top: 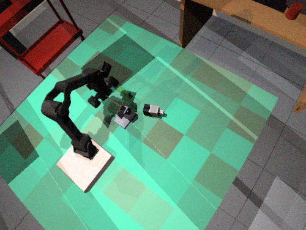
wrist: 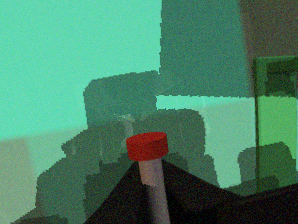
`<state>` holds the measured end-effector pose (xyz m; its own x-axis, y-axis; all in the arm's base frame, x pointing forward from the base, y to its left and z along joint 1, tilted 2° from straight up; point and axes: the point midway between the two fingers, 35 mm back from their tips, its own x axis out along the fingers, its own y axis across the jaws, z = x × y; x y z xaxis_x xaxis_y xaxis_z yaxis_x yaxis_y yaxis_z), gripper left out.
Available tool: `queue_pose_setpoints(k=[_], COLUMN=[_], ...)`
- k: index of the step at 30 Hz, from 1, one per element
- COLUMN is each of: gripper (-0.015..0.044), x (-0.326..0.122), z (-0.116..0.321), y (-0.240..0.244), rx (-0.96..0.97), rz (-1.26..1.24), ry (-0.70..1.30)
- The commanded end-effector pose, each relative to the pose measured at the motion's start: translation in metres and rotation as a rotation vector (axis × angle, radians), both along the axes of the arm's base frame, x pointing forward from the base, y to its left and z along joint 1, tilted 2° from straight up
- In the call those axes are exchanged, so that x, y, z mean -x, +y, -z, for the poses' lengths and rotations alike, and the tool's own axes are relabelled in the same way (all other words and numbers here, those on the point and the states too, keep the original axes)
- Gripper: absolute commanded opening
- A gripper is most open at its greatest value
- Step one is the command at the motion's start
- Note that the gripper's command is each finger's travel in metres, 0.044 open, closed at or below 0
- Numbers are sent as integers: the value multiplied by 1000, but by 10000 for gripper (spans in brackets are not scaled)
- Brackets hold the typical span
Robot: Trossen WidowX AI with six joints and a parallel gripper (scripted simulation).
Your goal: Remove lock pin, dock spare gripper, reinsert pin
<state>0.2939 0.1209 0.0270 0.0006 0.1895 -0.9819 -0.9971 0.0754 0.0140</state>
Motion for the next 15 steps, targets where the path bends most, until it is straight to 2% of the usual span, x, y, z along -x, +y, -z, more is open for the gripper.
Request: queue_pose_setpoints(k=[1, 15], gripper=[0, 0], x=[-2, -3], z=[-2, -6], y=[3, 14], rx=[3, 4], rz=[5, 4], ry=[-2, 6])
